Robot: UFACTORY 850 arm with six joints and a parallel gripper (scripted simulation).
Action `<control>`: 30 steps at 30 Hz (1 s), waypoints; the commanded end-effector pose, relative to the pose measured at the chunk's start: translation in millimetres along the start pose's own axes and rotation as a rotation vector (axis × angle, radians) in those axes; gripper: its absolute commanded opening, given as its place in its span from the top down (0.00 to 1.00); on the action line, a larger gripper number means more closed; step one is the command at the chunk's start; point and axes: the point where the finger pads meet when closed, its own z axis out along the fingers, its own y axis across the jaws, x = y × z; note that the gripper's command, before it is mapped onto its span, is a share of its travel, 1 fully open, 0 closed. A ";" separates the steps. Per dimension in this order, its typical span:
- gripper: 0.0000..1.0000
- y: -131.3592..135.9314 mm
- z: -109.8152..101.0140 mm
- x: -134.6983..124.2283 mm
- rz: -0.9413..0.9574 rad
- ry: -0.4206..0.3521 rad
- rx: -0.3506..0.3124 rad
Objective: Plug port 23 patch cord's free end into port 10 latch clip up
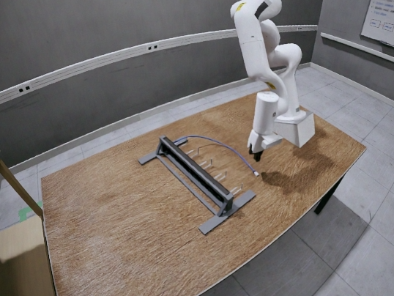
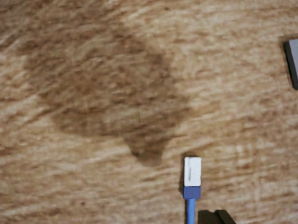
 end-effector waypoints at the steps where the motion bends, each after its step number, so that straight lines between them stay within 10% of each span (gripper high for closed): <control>1: 1.00 0.7 -0.6 0.4 0.000 0.001 -0.001; 19: 1.00 1.1 -1.1 -8.9 0.058 -0.031 -0.028; 30: 1.00 11.3 -7.5 -39.6 0.293 -0.110 -0.185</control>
